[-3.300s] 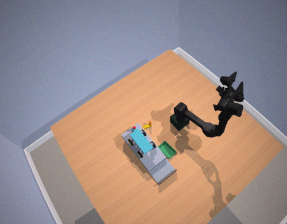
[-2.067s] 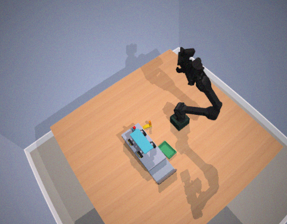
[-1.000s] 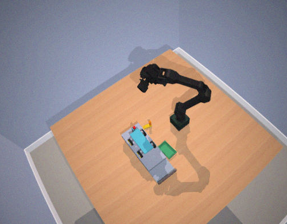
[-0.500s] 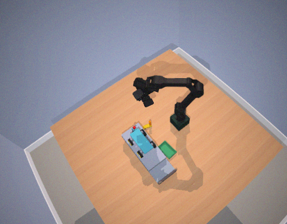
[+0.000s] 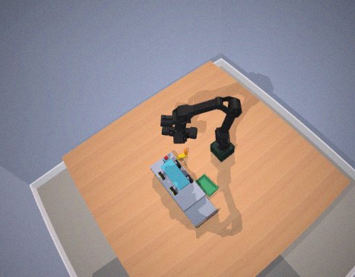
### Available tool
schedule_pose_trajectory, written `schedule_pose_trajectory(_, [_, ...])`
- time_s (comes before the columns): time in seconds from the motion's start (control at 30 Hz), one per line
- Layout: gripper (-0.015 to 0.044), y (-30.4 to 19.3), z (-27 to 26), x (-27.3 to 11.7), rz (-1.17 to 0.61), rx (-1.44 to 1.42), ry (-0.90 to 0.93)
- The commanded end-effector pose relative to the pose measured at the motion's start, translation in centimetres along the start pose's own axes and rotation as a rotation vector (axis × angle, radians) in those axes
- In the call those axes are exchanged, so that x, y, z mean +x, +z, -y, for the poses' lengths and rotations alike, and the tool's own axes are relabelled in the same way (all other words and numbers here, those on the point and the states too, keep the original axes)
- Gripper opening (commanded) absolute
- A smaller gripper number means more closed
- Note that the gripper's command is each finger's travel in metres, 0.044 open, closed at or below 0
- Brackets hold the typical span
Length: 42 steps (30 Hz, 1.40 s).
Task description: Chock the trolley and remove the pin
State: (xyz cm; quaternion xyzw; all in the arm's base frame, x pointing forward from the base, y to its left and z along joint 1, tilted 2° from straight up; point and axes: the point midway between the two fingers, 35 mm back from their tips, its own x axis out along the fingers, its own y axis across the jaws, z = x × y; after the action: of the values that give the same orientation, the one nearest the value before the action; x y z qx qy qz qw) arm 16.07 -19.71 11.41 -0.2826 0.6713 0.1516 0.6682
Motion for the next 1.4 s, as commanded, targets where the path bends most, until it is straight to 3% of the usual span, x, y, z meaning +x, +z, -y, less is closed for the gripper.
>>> schedule_pose_trajectory(0.0, [0.0190,1.6,-2.0,2.0,0.054,-0.254,0.121])
schedule_pose_trajectory(0.13, [0.0190,2.4,-3.1,2.9,0.094,-0.398,0.181])
schedule_pose_trajectory(0.43, [0.0190,2.4,-3.1,3.0,0.094,-0.398,0.181])
schedule_pose_trajectory(0.9, [0.0190,2.7,-3.9,7.1,0.094,-0.398,0.181])
schedule_pose_trajectory(1.37, [0.0190,2.8,-4.2,8.6,0.094,-0.398,0.181])
